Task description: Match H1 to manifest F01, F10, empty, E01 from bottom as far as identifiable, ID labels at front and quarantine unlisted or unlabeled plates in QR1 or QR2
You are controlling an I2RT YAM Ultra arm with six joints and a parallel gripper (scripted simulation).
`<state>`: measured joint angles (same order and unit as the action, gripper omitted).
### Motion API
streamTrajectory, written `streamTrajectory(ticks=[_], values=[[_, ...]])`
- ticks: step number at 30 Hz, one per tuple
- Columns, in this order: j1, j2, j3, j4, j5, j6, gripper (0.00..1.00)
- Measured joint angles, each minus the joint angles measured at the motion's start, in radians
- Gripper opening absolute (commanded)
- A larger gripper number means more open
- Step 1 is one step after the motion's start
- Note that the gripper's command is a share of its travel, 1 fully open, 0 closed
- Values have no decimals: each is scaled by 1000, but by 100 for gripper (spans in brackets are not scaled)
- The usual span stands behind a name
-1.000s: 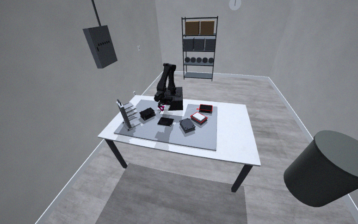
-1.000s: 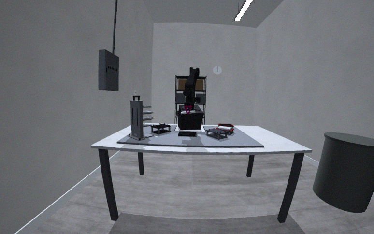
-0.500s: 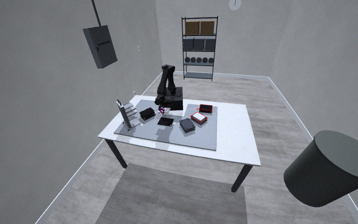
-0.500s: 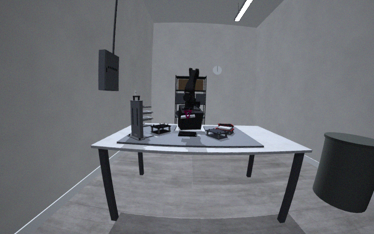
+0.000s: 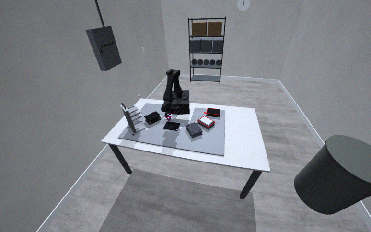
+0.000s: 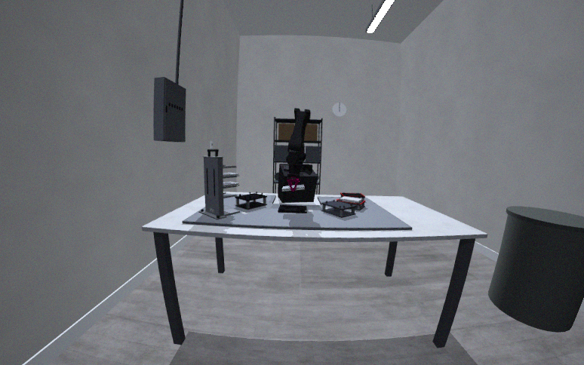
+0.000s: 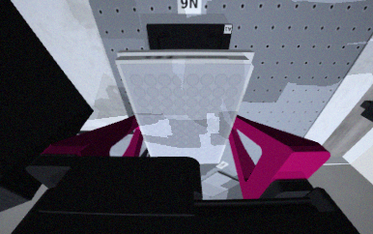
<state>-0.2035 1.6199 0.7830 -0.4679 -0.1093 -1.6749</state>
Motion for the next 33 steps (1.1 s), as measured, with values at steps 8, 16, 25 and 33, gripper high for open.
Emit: streamTrajectory(ticks=[8, 16, 25, 33], values=[[6, 54, -13, 76, 2, 7, 86], [13, 132, -21, 157, 4, 14, 86], [14, 133, -26, 183, 4, 15, 86], [14, 133, -31, 186, 4, 16, 86]])
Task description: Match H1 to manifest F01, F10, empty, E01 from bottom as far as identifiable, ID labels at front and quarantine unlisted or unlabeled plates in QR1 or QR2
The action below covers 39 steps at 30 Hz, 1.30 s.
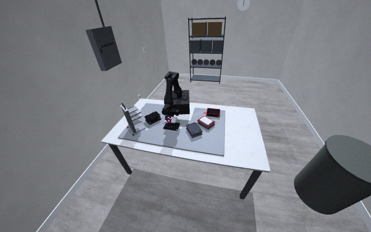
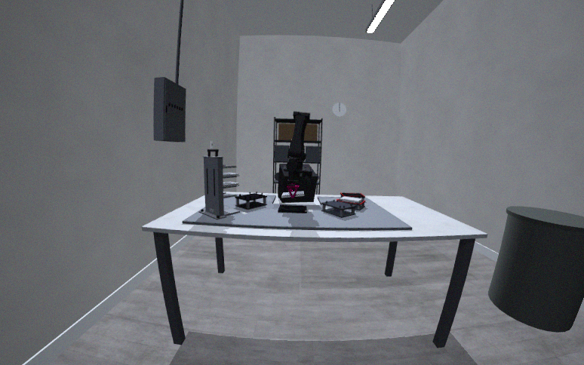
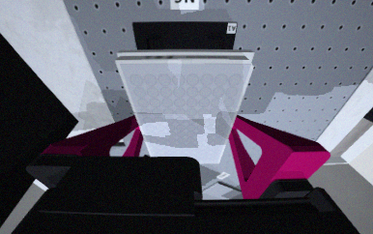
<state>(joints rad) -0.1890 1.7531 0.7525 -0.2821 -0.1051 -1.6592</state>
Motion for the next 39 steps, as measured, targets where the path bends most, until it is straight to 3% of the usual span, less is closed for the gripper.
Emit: streamTrajectory(ticks=[39], values=[[6, 51, -12, 70, 2, 6, 86]])
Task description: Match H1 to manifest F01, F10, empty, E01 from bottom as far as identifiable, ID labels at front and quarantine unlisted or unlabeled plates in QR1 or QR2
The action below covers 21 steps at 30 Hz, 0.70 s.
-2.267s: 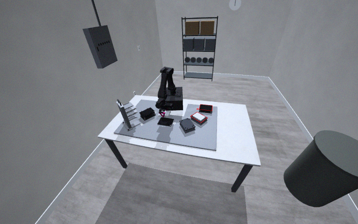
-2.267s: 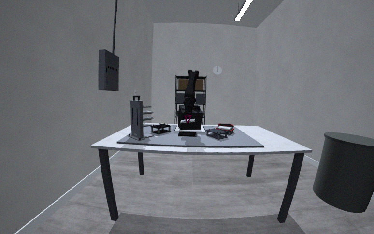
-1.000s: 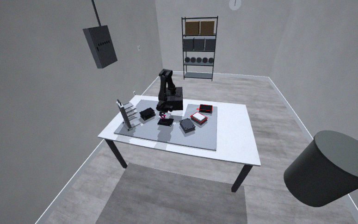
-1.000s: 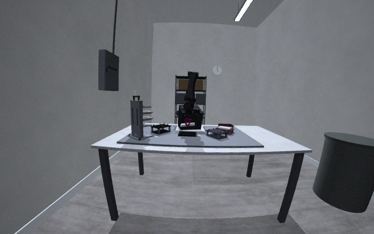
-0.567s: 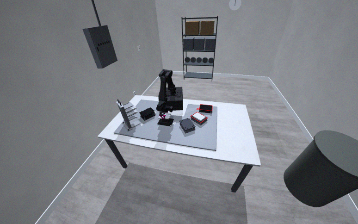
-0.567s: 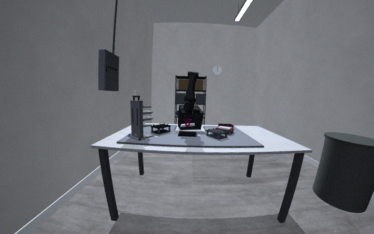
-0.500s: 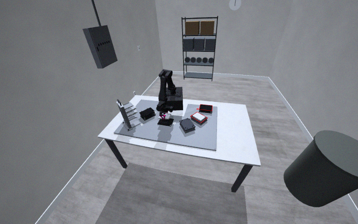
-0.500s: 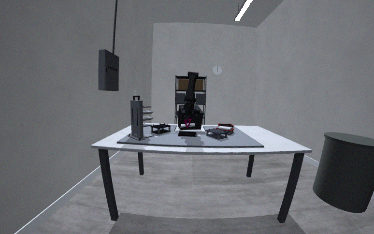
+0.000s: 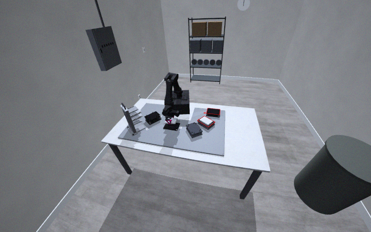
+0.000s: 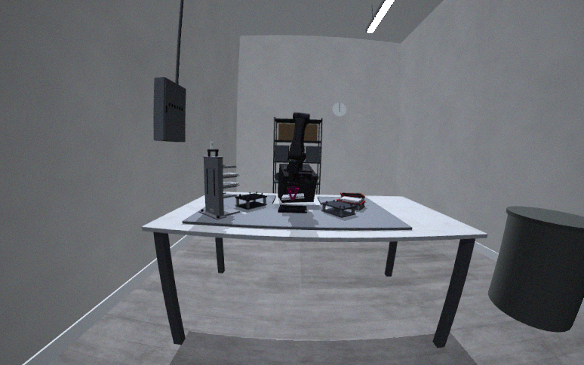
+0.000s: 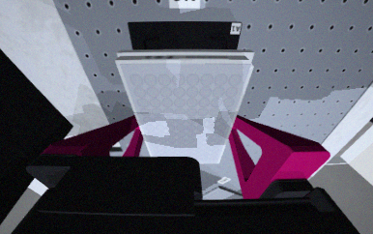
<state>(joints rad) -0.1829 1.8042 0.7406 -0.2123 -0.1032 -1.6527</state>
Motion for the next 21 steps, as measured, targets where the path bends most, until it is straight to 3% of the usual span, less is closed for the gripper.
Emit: streamTrajectory(ticks=[21], values=[[5, 52, -2, 52, 1, 5, 86]])
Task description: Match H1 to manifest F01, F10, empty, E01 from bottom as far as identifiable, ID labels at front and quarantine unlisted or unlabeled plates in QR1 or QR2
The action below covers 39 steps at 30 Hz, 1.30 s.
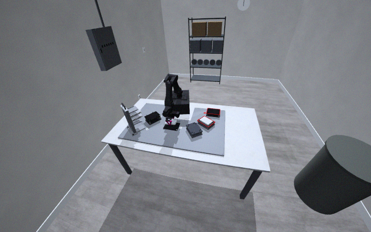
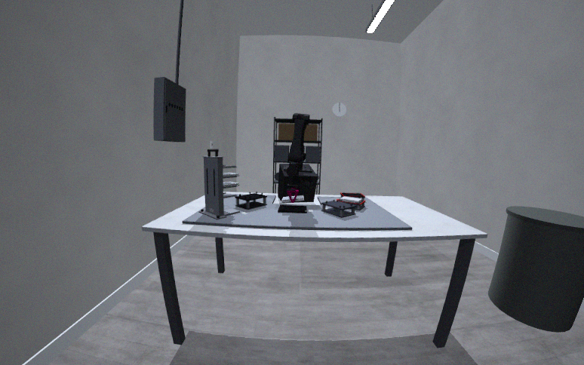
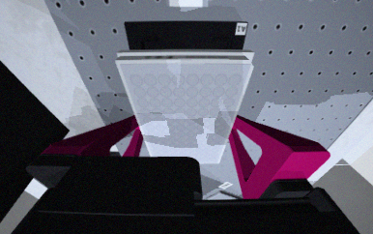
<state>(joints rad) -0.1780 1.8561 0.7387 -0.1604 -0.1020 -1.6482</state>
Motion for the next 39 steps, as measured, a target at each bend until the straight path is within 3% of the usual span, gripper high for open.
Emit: streamTrajectory(ticks=[39], values=[[8, 100, 10, 90, 2, 8, 86]])
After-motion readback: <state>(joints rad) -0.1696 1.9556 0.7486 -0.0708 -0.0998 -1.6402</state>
